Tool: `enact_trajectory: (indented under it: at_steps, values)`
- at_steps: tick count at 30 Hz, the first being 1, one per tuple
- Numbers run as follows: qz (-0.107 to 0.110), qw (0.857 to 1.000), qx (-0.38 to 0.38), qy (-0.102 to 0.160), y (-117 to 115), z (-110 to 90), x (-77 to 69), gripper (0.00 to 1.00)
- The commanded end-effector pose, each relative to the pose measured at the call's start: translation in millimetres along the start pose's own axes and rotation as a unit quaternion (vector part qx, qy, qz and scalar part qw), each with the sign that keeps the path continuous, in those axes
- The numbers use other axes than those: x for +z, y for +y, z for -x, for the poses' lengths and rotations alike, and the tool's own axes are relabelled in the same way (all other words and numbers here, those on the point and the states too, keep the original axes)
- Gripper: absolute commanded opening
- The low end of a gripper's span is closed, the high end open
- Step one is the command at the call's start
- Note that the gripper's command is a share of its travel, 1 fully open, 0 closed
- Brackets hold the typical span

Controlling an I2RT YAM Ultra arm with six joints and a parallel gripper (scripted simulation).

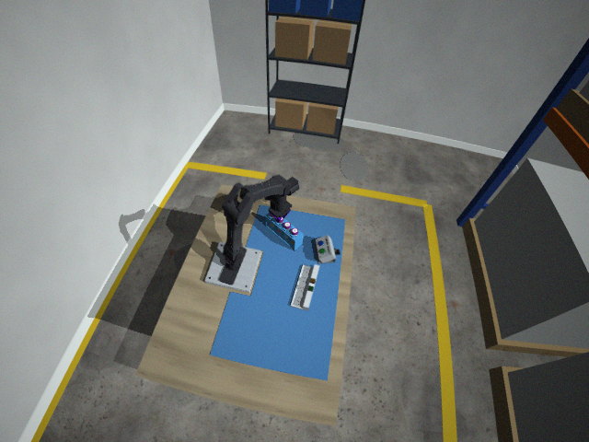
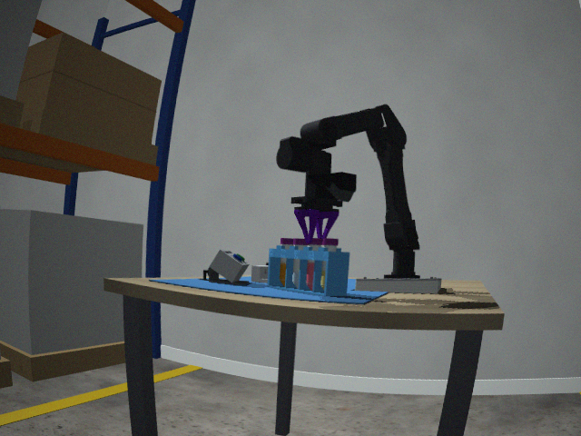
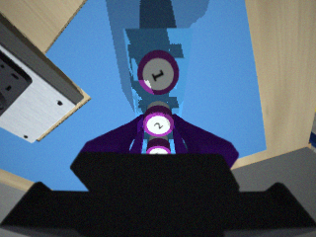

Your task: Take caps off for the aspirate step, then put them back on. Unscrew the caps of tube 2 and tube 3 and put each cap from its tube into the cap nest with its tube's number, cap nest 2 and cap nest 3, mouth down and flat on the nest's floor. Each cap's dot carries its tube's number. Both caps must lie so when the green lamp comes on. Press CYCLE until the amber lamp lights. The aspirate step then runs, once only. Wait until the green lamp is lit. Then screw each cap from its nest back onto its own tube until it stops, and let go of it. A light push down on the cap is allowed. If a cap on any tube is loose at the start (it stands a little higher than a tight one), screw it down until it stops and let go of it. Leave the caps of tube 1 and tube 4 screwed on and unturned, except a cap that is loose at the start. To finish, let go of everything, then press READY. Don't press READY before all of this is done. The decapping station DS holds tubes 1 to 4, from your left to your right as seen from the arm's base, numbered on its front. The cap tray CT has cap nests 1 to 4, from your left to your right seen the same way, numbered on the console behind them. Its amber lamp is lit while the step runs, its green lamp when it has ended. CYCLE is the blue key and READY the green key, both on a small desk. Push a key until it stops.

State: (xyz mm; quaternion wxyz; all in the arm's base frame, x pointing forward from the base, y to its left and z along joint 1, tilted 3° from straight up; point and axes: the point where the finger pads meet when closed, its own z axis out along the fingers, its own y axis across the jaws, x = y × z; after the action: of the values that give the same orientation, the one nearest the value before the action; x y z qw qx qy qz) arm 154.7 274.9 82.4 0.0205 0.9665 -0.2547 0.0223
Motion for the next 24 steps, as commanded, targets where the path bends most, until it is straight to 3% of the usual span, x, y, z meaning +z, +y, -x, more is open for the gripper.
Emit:
enact_trajectory:
  at_steps: [1,8,9,21,24]
  values:
    - [-0.006,0.995,-0.103,0.001,-2.1,-0.1,-2.9,0.0]
    - [-0.006,0.995,-0.103,0.001,-2.1,-0.2,-2.9,0.0]
    - [-0.006,0.995,-0.103,0.001,-2.1,-0.2,-2.9,0.49]
    - [-0.006,0.995,-0.103,0.001,-2.1,-0.2,-2.9,0.49]
    - [-0.006,1.0,0.022,0.0,-2.1,-0.2,-2.8,0.49]
